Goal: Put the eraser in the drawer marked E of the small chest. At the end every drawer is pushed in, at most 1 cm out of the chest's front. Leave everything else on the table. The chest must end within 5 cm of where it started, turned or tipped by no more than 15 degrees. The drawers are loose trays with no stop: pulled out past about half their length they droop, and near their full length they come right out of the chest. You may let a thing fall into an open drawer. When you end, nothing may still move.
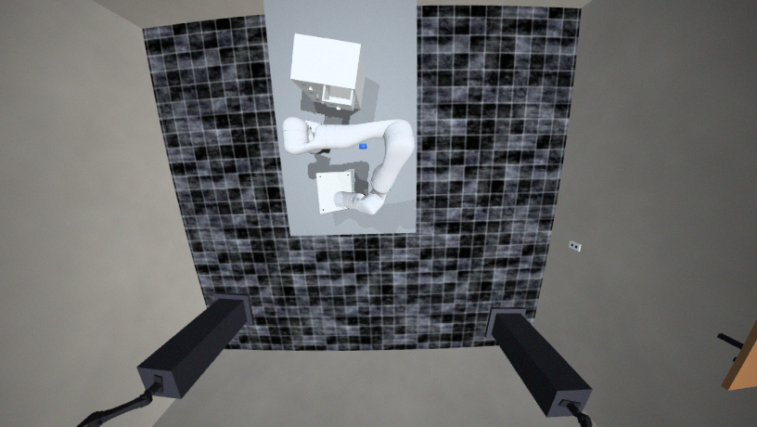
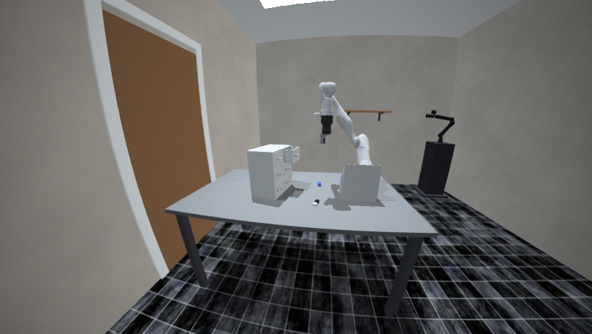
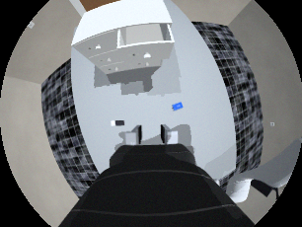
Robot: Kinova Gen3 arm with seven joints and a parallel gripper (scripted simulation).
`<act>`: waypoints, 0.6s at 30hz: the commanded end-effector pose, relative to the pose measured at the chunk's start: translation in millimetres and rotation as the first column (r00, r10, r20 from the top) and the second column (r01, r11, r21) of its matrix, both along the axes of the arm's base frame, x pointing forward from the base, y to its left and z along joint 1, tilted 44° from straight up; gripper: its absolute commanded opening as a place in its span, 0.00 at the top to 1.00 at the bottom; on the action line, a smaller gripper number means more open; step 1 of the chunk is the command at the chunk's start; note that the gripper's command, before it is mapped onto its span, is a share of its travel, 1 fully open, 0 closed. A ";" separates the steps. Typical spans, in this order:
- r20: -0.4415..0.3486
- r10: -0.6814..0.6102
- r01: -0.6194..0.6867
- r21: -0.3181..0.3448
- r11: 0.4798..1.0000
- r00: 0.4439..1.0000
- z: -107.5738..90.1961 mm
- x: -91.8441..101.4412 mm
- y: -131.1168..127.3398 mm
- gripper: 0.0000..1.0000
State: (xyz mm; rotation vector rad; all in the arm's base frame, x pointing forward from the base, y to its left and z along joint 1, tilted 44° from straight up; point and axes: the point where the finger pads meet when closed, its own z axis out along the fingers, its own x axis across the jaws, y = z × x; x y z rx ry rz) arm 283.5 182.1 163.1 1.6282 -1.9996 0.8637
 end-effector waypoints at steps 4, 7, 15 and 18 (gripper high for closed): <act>0.043 -0.046 0.046 0.002 0.999 0.998 -15.1 0.8 -3.3 0.33; 0.079 -0.083 0.082 0.008 0.997 0.993 -25.6 2.0 -5.9 0.33; 0.163 -0.172 0.170 0.026 0.985 0.972 -51.1 4.9 -12.1 0.33; 0.211 -0.222 0.219 0.040 0.975 0.952 -65.9 6.6 -15.6 0.33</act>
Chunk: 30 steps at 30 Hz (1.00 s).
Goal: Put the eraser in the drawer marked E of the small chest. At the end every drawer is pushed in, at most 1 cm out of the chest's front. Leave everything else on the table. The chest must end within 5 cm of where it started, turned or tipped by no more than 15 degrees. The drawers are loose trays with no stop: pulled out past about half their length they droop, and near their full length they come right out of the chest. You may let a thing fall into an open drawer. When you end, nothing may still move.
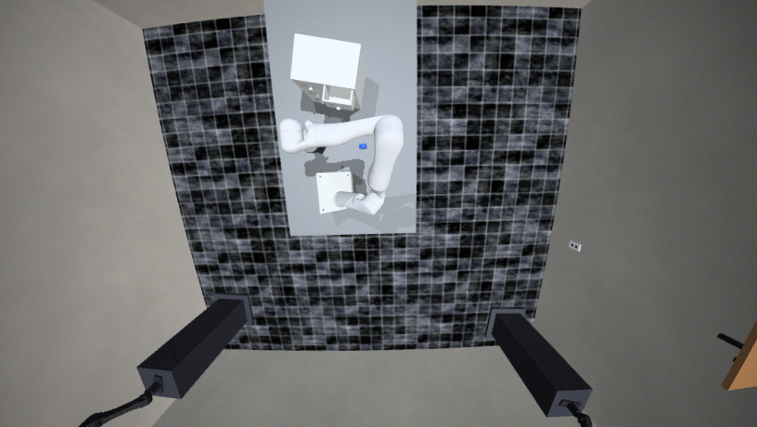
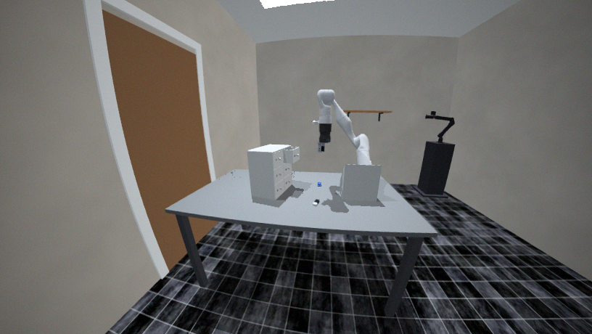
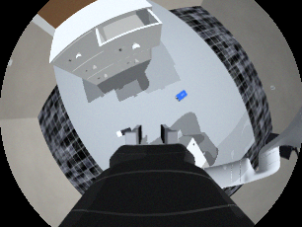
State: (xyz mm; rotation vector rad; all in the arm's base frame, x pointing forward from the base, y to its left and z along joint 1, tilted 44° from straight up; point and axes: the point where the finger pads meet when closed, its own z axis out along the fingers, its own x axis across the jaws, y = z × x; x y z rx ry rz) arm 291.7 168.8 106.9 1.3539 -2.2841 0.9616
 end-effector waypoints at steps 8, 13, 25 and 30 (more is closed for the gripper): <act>0.156 -0.169 0.168 0.019 0.986 0.973 -54.3 3.5 -13.1 0.33; 0.233 -0.252 0.249 0.043 0.968 0.939 -78.6 6.2 -19.0 0.33; 0.427 -0.467 0.451 0.145 0.881 0.774 -147.0 14.0 -35.6 0.33; 0.483 -0.532 0.510 0.190 0.839 0.696 -170.7 16.7 -41.3 0.33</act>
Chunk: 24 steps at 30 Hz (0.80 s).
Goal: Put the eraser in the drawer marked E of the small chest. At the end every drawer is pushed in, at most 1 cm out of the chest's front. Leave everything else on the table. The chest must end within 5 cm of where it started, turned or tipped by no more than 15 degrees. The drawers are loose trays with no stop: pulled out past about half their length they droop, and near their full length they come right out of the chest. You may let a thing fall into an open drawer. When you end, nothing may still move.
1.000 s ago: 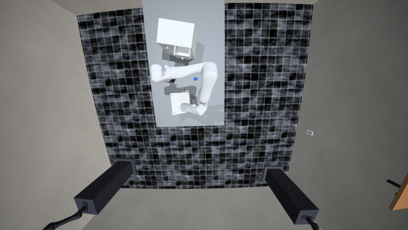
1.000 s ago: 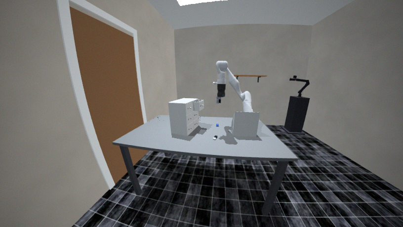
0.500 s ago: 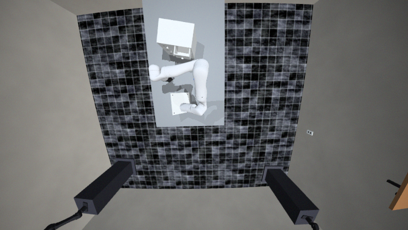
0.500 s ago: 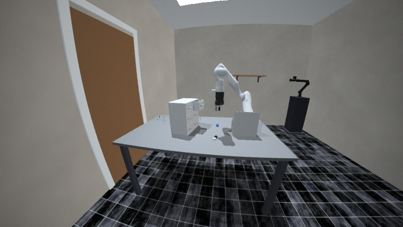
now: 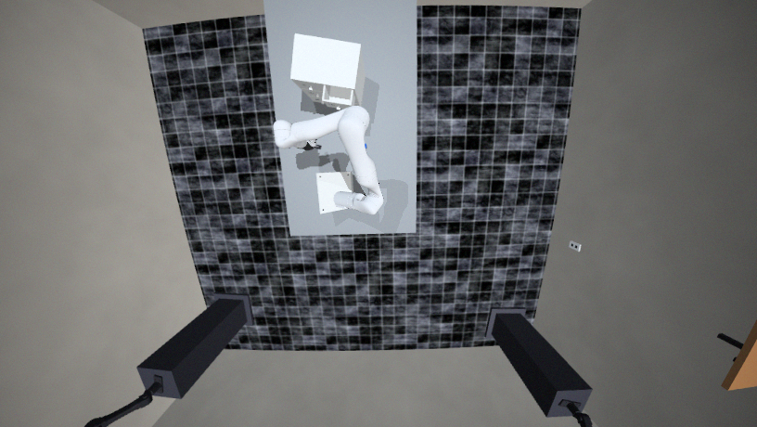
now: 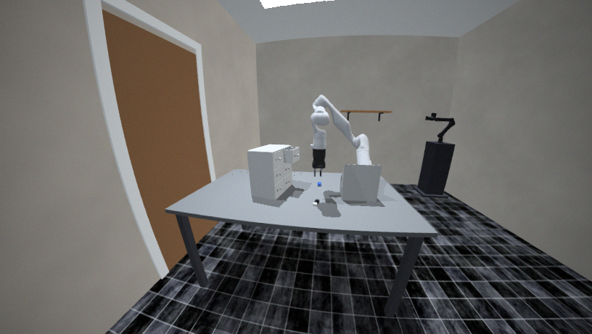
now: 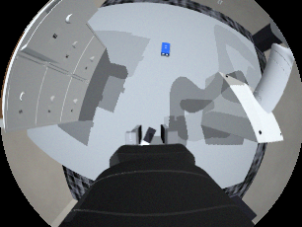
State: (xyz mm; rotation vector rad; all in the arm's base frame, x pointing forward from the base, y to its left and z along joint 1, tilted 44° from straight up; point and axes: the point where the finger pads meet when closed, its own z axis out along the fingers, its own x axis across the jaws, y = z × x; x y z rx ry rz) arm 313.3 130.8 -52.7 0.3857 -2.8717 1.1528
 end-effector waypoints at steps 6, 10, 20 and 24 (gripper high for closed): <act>0.084 -0.099 0.100 -0.001 0.995 0.991 -38.2 -1.8 -9.8 0.33; 0.146 -0.165 0.165 0.013 0.986 0.975 -57.1 0.4 -14.4 0.33; 0.236 -0.262 0.259 0.042 0.965 0.936 -85.3 3.6 -21.2 0.33; 0.264 -0.291 0.288 0.053 0.956 0.919 -94.2 4.6 -23.3 0.33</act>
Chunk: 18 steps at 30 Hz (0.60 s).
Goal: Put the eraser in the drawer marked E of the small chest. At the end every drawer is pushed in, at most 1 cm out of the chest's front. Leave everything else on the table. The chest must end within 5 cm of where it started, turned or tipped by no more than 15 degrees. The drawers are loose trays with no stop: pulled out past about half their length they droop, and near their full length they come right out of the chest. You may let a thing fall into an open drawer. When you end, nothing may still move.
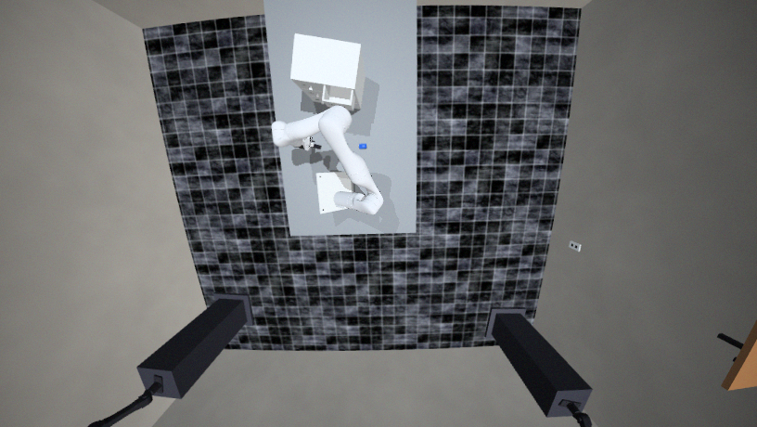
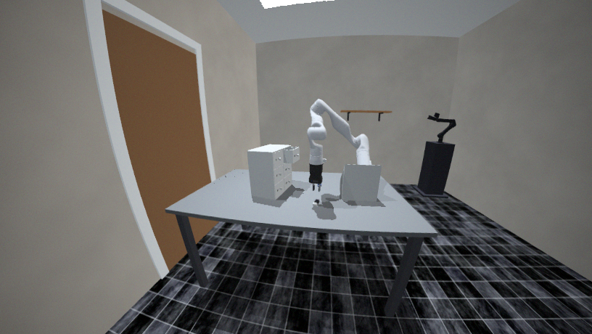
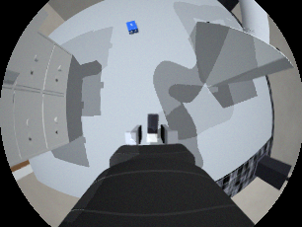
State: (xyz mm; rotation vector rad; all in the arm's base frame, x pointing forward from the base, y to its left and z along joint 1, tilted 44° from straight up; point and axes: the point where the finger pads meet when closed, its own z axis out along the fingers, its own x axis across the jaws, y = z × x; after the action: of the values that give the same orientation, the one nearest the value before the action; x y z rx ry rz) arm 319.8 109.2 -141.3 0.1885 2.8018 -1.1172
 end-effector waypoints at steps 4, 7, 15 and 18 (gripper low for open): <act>0.021 -0.025 0.025 -0.002 1.000 0.999 -11.2 -1.2 -3.1 0.33; 0.029 -0.033 0.033 -0.002 0.999 0.999 -13.5 -1.0 -3.6 0.33; 0.033 -0.037 0.038 -0.001 0.999 0.999 -14.8 -0.8 -3.9 0.33; 0.033 -0.037 0.038 -0.001 0.999 0.999 -14.8 -0.8 -3.9 0.33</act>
State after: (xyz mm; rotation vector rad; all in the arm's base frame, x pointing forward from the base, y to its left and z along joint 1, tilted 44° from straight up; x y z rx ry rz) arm 318.8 104.2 -156.2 0.2590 2.7796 -1.1162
